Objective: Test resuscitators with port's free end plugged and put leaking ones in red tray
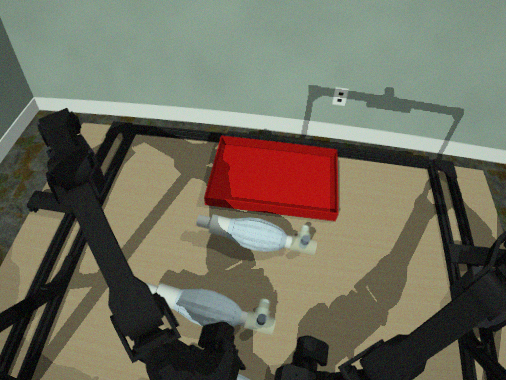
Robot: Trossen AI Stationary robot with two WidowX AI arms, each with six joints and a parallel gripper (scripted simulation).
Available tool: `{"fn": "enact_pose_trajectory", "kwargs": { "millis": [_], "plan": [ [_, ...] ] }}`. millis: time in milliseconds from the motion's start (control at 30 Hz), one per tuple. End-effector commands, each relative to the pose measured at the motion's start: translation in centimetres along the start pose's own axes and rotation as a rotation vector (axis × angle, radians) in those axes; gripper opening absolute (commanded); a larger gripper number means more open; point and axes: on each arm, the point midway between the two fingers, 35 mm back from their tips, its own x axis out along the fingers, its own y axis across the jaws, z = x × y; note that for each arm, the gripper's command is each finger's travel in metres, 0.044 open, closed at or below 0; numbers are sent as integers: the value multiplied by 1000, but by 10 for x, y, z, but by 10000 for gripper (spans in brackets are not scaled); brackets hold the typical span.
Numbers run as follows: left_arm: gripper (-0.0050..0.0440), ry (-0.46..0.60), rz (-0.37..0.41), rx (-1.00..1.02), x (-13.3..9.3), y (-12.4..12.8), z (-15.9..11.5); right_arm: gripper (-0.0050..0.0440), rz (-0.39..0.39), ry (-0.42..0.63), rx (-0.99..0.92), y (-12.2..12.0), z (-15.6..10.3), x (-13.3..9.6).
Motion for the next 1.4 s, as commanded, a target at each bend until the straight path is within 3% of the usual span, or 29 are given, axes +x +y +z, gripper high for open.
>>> {"fn": "enact_pose_trajectory", "kwargs": {
  "millis": [0, 1033, 1067, 1367],
  "plan": [
    [440, 0, -2, 2, 0, -1, 0, 0, 2, 1, -1, 0, 0, 0],
    [440, 3, 0, 3, 0, 0, -1, 0, 2, 3, -2, 0, -1, 1],
    [440, 2, 0, 2, 0, 0, -1, 440, 1, 4, -3, 0, -1, 1],
    [440, 2, 0, 2, 0, 0, -1, 440, 1, 4, -3, 0, -1, 1]
  ]
}}
